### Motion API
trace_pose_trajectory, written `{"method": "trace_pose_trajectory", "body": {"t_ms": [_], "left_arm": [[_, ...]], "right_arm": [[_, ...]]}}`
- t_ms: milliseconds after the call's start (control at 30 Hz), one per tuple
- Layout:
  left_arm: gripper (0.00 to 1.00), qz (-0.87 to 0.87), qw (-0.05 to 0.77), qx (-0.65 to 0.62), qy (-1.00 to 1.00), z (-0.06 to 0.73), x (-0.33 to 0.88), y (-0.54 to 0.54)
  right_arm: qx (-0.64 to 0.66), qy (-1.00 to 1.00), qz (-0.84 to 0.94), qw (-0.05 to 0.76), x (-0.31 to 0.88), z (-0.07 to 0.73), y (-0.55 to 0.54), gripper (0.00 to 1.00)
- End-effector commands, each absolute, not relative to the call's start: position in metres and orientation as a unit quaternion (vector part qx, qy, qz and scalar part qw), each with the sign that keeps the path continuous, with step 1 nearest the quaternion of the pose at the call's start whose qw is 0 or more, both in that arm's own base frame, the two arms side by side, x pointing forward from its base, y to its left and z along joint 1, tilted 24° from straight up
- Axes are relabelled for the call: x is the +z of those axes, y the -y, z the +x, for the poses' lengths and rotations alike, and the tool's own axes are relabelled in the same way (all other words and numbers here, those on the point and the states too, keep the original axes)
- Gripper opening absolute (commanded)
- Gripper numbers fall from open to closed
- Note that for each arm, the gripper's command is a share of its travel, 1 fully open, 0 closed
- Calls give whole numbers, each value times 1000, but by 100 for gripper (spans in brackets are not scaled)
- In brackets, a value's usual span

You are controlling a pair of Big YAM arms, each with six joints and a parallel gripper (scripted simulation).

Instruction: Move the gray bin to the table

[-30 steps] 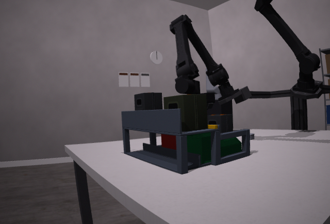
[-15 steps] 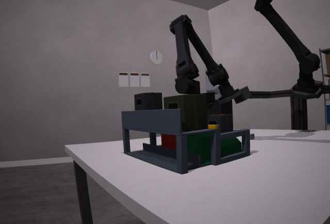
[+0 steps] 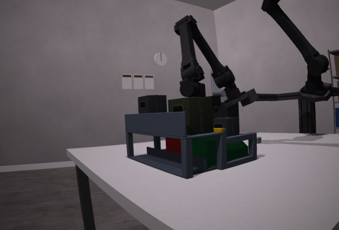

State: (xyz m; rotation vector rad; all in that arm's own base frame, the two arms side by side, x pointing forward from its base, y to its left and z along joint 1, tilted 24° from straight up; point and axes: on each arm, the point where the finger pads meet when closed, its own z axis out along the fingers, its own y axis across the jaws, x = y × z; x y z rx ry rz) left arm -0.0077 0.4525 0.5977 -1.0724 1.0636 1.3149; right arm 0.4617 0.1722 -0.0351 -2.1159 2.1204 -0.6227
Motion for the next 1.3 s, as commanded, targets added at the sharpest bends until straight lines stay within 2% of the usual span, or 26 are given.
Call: {"method": "trace_pose_trajectory", "body": {"t_ms": [0,1267], "left_arm": [[100,-446,546,563,-432,-13,610,-446],[100,-446,546,563,-432,-13,610,-446]], "right_arm": [[-205,-692,-690,50,-34,475,-175,0],[-207,-693,-689,52,-34,478,-175,0]]}}
